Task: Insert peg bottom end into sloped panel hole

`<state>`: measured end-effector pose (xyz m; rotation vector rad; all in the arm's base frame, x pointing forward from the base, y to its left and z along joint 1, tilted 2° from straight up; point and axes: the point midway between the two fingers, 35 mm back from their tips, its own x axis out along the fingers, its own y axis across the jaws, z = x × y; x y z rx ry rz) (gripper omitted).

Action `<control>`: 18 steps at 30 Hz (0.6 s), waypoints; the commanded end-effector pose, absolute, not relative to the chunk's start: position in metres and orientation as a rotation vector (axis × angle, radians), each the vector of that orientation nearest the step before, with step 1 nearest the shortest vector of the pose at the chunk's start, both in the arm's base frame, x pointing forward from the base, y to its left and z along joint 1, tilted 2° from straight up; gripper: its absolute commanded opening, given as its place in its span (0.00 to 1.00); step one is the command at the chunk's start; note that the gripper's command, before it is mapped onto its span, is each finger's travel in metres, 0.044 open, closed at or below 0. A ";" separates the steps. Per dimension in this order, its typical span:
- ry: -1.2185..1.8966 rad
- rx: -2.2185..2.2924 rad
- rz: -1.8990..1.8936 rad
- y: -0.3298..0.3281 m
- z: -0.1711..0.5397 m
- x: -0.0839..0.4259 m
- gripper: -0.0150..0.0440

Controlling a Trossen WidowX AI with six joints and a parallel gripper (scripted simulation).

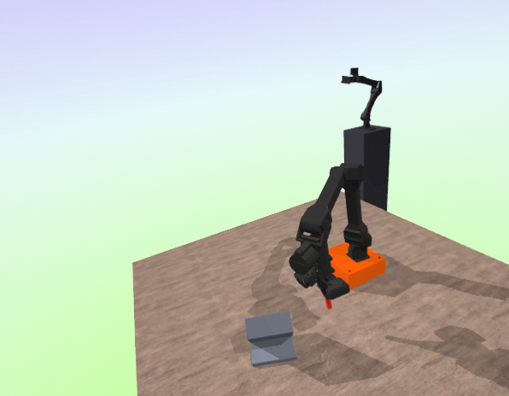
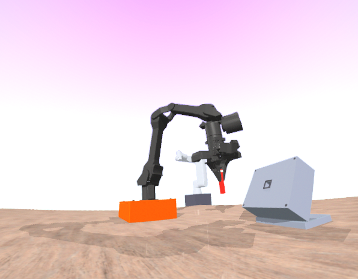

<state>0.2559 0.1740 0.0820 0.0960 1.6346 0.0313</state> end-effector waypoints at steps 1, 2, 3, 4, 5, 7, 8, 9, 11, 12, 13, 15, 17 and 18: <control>1.645 0.117 0.048 0.173 0.082 0.260 0.25; 1.647 0.122 0.051 0.173 0.082 0.261 0.25; 1.649 0.127 0.053 0.172 0.082 0.262 0.25; 1.651 0.131 0.056 0.172 0.082 0.263 0.25; 1.653 0.136 0.058 0.171 0.082 0.264 0.25; 1.656 0.146 0.064 0.170 0.082 0.265 0.25; 1.658 0.151 0.066 0.170 0.082 0.266 0.25; 1.659 0.156 0.069 0.169 0.082 0.267 0.25; 1.662 0.165 0.075 0.169 0.082 0.269 0.25; 1.664 0.170 0.077 0.168 0.082 0.270 0.25; 1.665 0.175 0.080 0.168 0.082 0.271 0.25; 1.668 0.185 0.086 0.167 0.082 0.273 0.25; 1.670 0.195 0.091 0.165 0.082 0.274 0.25; 1.671 0.200 0.094 0.165 0.082 0.275 0.25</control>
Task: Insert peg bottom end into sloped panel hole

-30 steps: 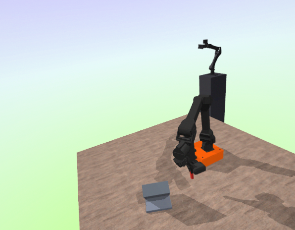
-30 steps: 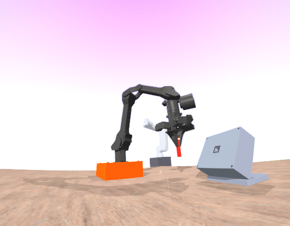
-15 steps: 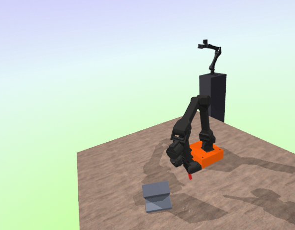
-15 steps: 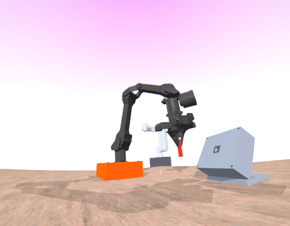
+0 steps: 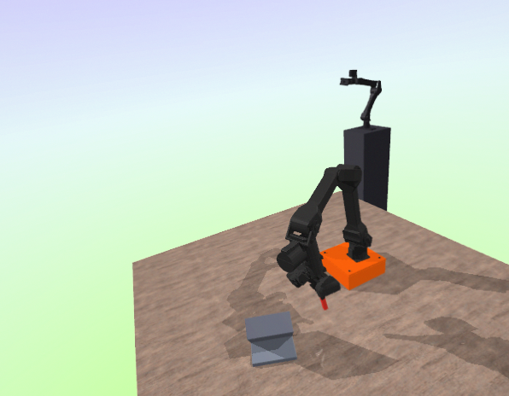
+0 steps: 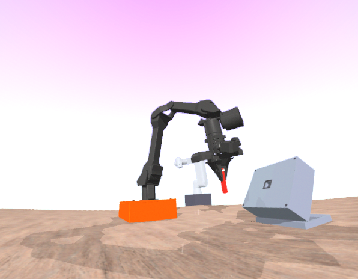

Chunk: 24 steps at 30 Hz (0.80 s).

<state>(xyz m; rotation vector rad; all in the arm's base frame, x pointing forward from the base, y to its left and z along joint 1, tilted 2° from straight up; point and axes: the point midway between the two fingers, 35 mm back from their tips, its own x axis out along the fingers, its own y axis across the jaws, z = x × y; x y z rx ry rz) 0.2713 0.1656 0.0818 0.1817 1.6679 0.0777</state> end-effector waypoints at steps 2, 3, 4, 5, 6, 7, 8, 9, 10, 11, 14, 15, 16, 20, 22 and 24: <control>1.673 0.210 0.100 0.164 0.082 0.277 0.25; 1.674 0.215 0.103 0.163 0.082 0.278 0.25; 1.675 0.220 0.105 0.163 0.082 0.279 0.25; 1.676 0.225 0.108 0.162 0.082 0.280 0.25; 1.677 0.230 0.111 0.162 0.082 0.281 0.25; 1.678 0.235 0.114 0.161 0.082 0.282 0.25; 1.679 0.240 0.117 0.161 0.082 0.283 0.25; 1.679 0.245 0.120 0.160 0.082 0.284 0.25; 1.680 0.250 0.123 0.159 0.082 0.285 0.25; 1.681 0.255 0.126 0.159 0.082 0.286 0.25; 1.682 0.271 0.135 0.157 0.082 0.288 0.25; 1.682 0.276 0.138 0.156 0.082 0.289 0.25; 1.683 0.281 0.141 0.156 0.083 0.290 0.25; 1.684 0.302 0.153 0.153 0.083 0.294 0.25; 1.684 0.312 0.159 0.152 0.083 0.296 0.25; 1.684 0.322 0.165 0.150 0.083 0.298 0.25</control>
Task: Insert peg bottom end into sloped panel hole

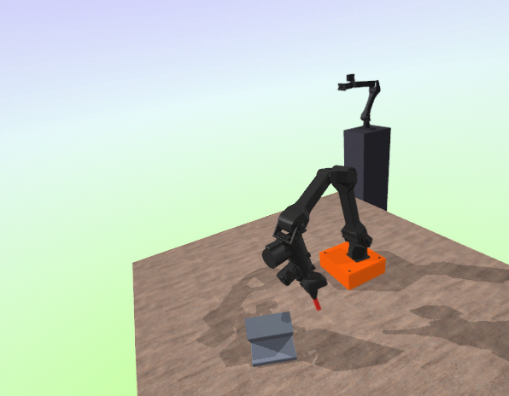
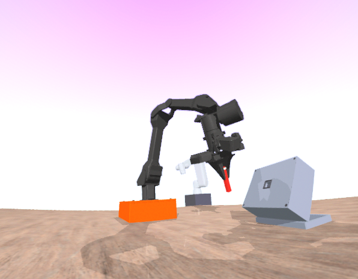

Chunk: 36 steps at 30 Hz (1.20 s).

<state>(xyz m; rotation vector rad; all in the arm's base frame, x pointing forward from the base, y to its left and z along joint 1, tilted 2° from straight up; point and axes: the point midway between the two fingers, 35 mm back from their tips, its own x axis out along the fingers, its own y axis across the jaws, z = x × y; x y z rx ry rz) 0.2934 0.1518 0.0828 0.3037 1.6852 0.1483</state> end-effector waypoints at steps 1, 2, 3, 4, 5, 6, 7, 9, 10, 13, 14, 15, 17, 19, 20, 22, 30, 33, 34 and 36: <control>1.684 0.328 0.169 0.150 0.083 0.299 0.25; 1.684 0.333 0.172 0.149 0.083 0.300 0.25; 1.683 0.338 0.175 0.148 0.083 0.301 0.25; 1.683 0.343 0.178 0.148 0.083 0.302 0.25; 1.683 0.349 0.181 0.147 0.084 0.302 0.25; 1.682 0.354 0.184 0.146 0.084 0.303 0.25; 1.682 0.359 0.187 0.146 0.084 0.304 0.25; 1.681 0.369 0.194 0.144 0.084 0.306 0.25; 1.680 0.375 0.197 0.143 0.084 0.307 0.25; 1.678 0.390 0.206 0.141 0.084 0.310 0.25; 1.677 0.396 0.209 0.140 0.085 0.311 0.25; 1.677 0.401 0.213 0.139 0.085 0.312 0.25; 1.675 0.411 0.219 0.138 0.085 0.314 0.25; 1.673 0.422 0.225 0.136 0.085 0.316 0.25; 1.672 0.427 0.229 0.135 0.085 0.317 0.25; 1.669 0.437 0.235 0.134 0.086 0.319 0.25; 1.658 0.479 0.261 0.127 0.087 0.326 0.25; 1.653 0.494 0.270 0.124 0.087 0.329 0.25; 1.651 0.500 0.274 0.123 0.088 0.330 0.25; 1.647 0.510 0.280 0.121 0.088 0.332 0.25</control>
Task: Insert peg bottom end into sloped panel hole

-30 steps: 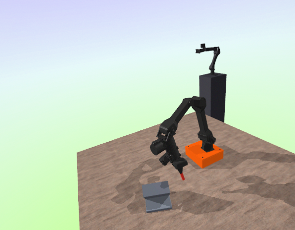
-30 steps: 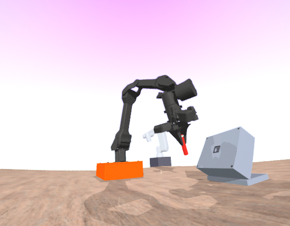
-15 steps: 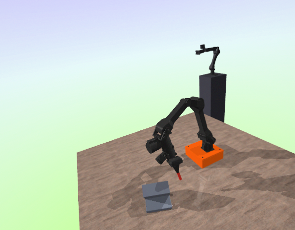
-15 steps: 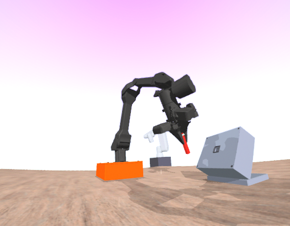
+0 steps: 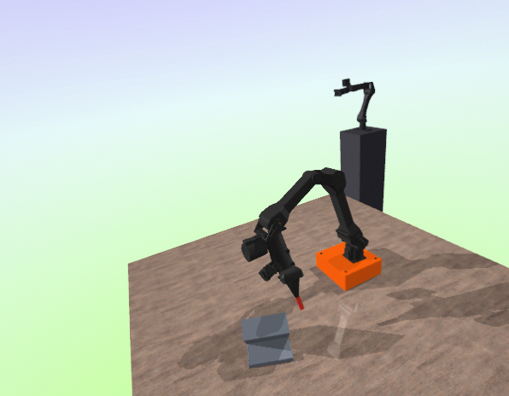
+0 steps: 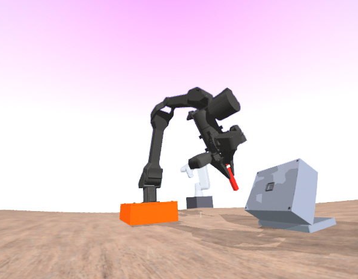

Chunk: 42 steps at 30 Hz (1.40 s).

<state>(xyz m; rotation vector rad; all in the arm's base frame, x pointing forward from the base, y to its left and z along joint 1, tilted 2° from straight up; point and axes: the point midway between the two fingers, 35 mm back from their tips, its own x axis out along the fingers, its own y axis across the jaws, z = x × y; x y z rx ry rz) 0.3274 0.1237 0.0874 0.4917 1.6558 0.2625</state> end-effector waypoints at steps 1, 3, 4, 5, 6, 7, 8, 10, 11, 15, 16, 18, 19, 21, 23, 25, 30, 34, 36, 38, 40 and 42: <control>1.645 0.515 0.283 0.120 0.088 0.333 0.25; 1.641 0.525 0.290 0.118 0.089 0.335 0.25; 1.639 0.531 0.293 0.117 0.089 0.336 0.25; 1.636 0.536 0.296 0.116 0.089 0.337 0.25; 1.634 0.541 0.299 0.115 0.089 0.338 0.25; 1.632 0.546 0.302 0.114 0.089 0.338 0.25; 1.630 0.551 0.305 0.113 0.089 0.339 0.25; 1.625 0.561 0.312 0.111 0.090 0.341 0.25; 1.622 0.566 0.315 0.110 0.090 0.342 0.25; 1.612 0.586 0.328 0.106 0.091 0.346 0.25; 1.609 0.591 0.331 0.105 0.091 0.347 0.25; 1.603 0.601 0.337 0.103 0.092 0.349 0.25; 1.600 0.606 0.340 0.102 0.092 0.349 0.25; 1.594 0.616 0.346 0.099 0.092 0.351 0.25; 1.588 0.626 0.353 0.097 0.093 0.353 0.25; 1.582 0.636 0.359 0.095 0.093 0.355 0.25; 1.565 0.660 0.374 0.089 0.094 0.359 0.25; 1.551 0.679 0.386 0.084 0.095 0.363 0.25; 1.543 0.688 0.392 0.081 0.096 0.364 0.25; 1.535 0.697 0.398 0.079 0.096 0.366 0.25; 1.528 0.707 0.404 0.076 0.097 0.368 0.25; 1.519 0.716 0.410 0.074 0.098 0.369 0.25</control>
